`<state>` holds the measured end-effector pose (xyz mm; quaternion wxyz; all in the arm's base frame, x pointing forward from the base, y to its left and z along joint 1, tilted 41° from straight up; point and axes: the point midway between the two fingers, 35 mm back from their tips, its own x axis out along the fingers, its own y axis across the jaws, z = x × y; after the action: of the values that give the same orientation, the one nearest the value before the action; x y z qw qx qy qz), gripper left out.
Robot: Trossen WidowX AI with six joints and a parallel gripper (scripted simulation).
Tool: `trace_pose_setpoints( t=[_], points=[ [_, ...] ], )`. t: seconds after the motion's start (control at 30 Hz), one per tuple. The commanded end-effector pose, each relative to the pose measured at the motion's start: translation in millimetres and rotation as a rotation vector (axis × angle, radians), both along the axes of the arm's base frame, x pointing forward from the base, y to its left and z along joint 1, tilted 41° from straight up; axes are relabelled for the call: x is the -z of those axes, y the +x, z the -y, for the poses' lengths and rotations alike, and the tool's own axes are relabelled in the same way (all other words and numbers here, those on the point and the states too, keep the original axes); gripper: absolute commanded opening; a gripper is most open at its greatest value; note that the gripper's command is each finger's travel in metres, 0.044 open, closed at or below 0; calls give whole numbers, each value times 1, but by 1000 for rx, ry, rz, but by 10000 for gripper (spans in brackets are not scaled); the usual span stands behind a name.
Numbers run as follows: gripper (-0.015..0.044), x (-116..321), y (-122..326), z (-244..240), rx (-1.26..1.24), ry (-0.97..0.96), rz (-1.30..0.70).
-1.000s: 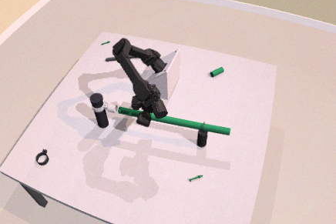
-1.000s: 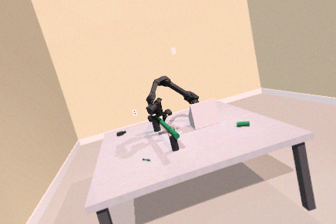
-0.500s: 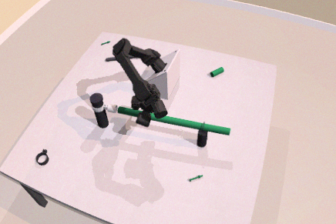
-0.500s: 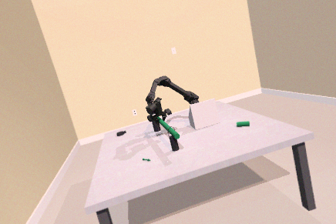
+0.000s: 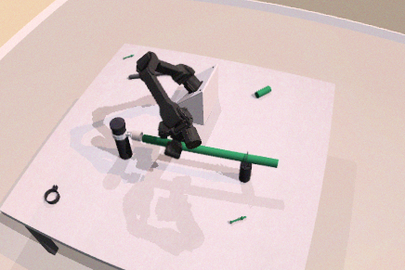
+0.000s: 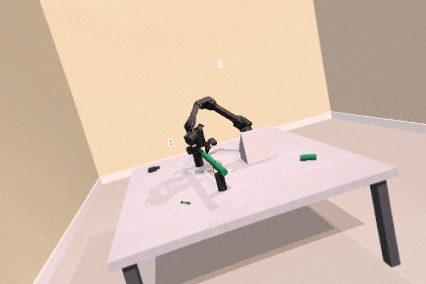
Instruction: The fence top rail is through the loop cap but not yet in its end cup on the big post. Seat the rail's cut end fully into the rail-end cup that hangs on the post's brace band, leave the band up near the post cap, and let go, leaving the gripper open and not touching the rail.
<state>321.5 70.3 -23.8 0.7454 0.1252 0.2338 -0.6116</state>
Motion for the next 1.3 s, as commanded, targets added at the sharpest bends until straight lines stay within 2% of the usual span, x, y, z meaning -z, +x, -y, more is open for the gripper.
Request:
trace_pose_setpoints(
  t=[0.0, 1.27],
  points=[
    [0, -9, 3, 3, -9, -1, 18],
    [0, -15, 3, 12, -6, -4, 11]
  ],
)
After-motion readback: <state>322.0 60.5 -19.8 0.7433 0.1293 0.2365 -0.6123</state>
